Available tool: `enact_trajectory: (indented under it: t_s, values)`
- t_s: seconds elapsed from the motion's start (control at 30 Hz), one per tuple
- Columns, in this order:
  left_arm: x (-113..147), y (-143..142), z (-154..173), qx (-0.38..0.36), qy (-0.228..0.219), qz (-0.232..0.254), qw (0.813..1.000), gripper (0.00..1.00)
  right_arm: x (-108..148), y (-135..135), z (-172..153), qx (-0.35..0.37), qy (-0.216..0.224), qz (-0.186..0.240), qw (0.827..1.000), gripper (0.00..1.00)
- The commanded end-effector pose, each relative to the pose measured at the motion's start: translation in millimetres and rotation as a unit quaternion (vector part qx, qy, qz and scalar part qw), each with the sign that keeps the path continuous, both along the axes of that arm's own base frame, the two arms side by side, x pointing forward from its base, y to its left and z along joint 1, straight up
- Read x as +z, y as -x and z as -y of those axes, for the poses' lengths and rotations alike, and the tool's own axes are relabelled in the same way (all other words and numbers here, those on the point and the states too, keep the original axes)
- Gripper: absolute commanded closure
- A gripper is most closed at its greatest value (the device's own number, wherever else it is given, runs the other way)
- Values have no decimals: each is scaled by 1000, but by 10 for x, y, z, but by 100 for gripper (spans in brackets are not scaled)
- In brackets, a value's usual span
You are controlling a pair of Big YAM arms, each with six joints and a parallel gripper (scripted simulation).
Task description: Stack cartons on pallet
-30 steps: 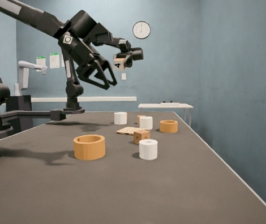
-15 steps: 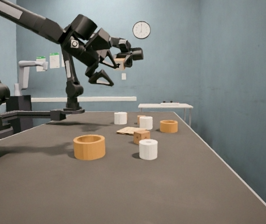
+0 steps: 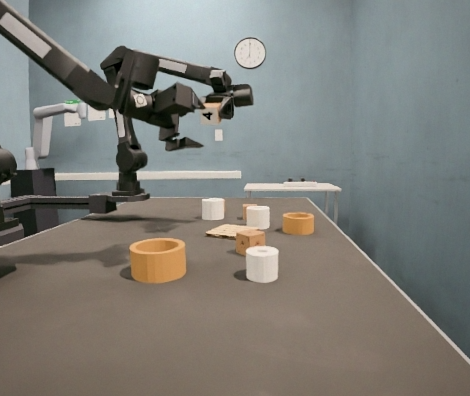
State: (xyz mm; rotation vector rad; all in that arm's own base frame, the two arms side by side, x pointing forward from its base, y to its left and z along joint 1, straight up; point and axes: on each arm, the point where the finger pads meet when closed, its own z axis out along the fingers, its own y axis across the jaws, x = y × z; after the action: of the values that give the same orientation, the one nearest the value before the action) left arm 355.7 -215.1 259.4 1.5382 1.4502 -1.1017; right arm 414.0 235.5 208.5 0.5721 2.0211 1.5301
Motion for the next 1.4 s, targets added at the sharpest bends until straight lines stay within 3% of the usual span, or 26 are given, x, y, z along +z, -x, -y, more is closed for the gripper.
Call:
enact_trajectory:
  t_s: [0.0,0.13,0.27,0.47,1.37]
  values:
    - [176,-66,17,-4,5,26,1000,54,-14,0,-110,-18,-74,-22,997,0]
    - [176,-66,17,-4,5,26,1000,54,61,70,-413,-10,-159,-26,987,0]
    - [176,-66,17,-4,5,26,1000,54,365,6,-775,2,-243,0,970,0]
    - [176,-66,17,-4,5,26,1000,54,397,68,-1051,4,-307,7,952,0]
    - [176,-66,17,-4,5,26,1000,54,324,102,-1034,-7,-307,11,952,0]
